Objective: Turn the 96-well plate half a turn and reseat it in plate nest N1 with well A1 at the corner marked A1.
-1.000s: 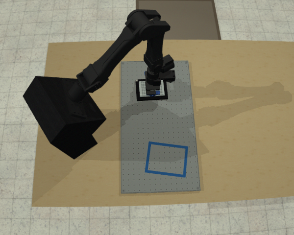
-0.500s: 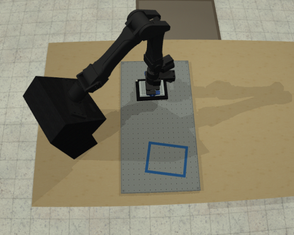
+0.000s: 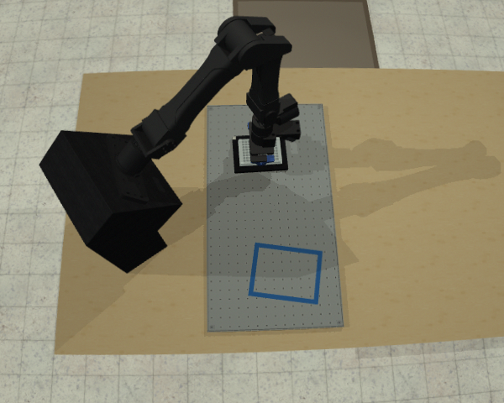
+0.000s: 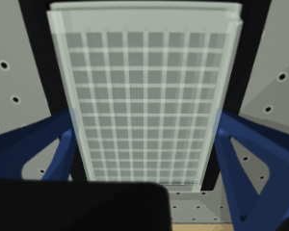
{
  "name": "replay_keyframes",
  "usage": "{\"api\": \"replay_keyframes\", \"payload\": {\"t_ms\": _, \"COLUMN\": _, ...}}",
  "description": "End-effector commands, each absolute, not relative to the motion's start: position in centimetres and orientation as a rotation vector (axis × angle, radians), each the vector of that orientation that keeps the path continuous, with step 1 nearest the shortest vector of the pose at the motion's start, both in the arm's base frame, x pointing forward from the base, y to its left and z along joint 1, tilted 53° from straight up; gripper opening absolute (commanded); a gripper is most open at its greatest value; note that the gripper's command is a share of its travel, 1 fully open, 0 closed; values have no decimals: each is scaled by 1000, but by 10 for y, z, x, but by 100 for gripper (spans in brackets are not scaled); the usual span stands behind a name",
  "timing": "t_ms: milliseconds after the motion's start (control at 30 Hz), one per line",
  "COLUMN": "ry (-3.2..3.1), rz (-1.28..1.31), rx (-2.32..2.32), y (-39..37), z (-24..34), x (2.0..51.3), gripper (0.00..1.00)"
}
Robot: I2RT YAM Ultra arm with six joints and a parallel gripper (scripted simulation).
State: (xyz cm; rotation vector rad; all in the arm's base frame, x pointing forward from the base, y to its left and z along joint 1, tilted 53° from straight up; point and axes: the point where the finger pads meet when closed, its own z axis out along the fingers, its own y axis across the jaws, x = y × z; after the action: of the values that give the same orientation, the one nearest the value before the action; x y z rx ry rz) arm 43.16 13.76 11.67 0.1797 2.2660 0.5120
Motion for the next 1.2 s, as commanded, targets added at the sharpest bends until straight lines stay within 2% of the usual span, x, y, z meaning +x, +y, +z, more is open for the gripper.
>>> {"api": "replay_keyframes", "payload": {"t_ms": 0, "ry": 2256, "rz": 514, "rx": 180, "y": 138, "z": 120, "x": 433, "gripper": 0}}
{"api": "replay_keyframes", "payload": {"t_ms": 1167, "ry": 2256, "rz": 514, "rx": 180, "y": 122, "z": 151, "x": 396, "gripper": 0}}
